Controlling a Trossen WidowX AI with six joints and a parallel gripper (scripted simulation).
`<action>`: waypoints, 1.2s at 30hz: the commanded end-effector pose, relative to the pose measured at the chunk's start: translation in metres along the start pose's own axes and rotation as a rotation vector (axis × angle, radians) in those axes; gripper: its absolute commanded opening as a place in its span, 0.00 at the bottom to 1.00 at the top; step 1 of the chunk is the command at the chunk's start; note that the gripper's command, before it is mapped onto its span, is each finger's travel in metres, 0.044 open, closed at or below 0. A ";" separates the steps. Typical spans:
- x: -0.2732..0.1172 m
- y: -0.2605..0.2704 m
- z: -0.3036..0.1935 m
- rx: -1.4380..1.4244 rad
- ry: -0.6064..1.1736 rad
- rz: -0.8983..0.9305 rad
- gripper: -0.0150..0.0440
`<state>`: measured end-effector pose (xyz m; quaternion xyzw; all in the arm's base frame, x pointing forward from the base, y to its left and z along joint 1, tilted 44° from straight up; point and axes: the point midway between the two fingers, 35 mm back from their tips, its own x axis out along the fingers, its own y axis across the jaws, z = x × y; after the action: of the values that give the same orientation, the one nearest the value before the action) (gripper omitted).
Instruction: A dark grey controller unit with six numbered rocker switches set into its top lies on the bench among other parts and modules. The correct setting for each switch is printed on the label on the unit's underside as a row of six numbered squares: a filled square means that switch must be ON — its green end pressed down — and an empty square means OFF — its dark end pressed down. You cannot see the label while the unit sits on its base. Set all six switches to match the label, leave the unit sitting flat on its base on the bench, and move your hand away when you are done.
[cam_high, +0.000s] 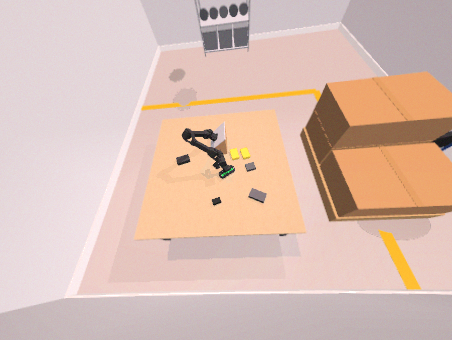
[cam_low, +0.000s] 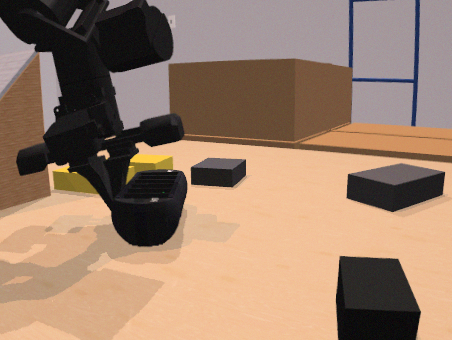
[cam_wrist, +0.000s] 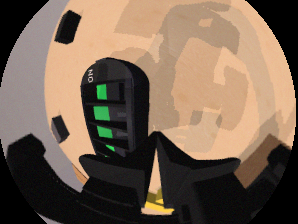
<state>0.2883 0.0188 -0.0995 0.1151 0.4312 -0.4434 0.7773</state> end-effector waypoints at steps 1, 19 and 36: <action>0.002 0.015 0.002 0.024 0.002 0.022 0.25; -0.051 -0.006 0.000 0.023 0.005 0.022 0.25; -0.088 0.019 0.001 0.021 0.005 0.013 0.48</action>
<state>0.2810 0.0577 -0.0559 0.1178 0.4312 -0.4502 0.7730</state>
